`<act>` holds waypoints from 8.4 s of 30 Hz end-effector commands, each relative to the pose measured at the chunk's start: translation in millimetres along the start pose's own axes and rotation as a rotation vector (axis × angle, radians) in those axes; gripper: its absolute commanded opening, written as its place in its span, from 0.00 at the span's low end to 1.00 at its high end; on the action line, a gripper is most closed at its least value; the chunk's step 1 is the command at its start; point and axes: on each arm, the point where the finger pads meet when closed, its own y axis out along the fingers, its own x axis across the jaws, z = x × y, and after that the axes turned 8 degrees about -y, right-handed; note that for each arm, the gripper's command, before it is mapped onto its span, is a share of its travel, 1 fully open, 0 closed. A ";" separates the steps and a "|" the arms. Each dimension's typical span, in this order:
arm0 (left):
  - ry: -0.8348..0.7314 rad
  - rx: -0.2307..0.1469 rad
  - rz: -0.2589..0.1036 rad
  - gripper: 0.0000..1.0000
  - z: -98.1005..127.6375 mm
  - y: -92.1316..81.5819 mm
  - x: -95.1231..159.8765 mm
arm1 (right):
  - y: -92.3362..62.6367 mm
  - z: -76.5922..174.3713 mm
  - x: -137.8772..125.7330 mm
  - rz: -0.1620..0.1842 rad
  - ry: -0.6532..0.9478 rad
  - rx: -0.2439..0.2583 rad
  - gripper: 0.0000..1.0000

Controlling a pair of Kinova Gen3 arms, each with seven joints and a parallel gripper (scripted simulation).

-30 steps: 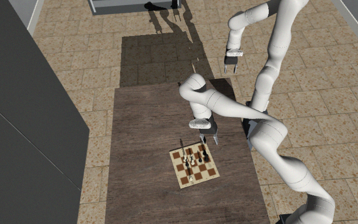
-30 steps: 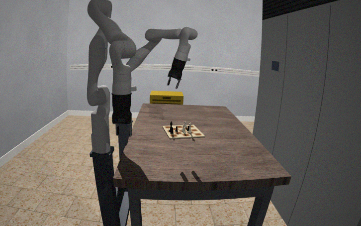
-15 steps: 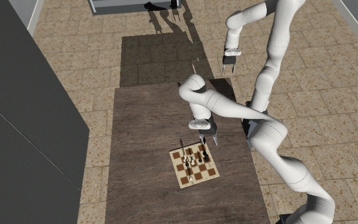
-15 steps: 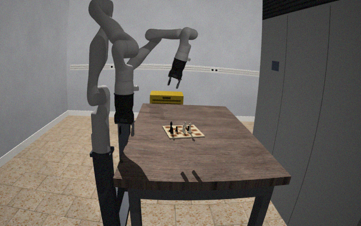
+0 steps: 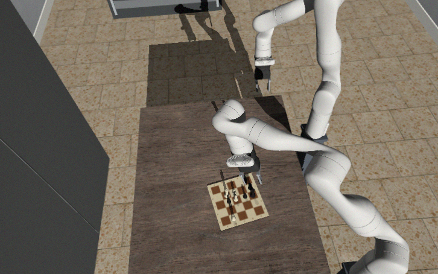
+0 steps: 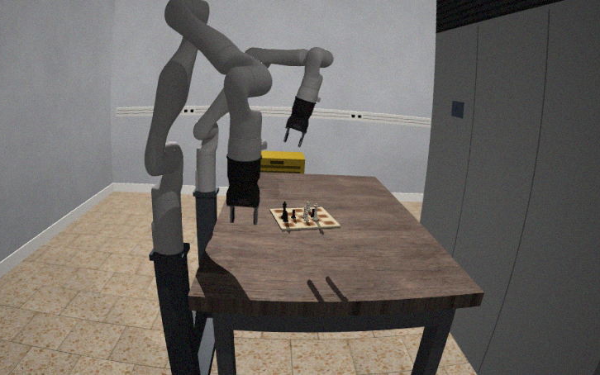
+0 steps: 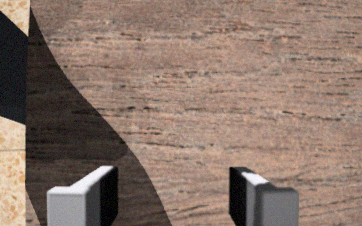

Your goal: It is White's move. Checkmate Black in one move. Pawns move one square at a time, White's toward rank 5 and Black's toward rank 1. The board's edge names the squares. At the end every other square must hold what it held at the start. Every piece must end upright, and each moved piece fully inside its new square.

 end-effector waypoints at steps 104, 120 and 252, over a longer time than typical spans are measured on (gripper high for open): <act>-3.261 -0.425 0.147 1.00 682.2 259.1 -377.5 | -29.7 127.6 273.0 0.015 -0.245 0.705 1.00; -3.332 -0.429 0.157 1.00 678.7 266.1 -396.4 | -65.4 133.0 272.8 0.015 -0.245 0.705 1.00; -3.333 -0.429 0.157 1.00 678.7 266.1 -396.6 | 128.2 551.3 260.6 0.166 -2.145 -0.102 1.00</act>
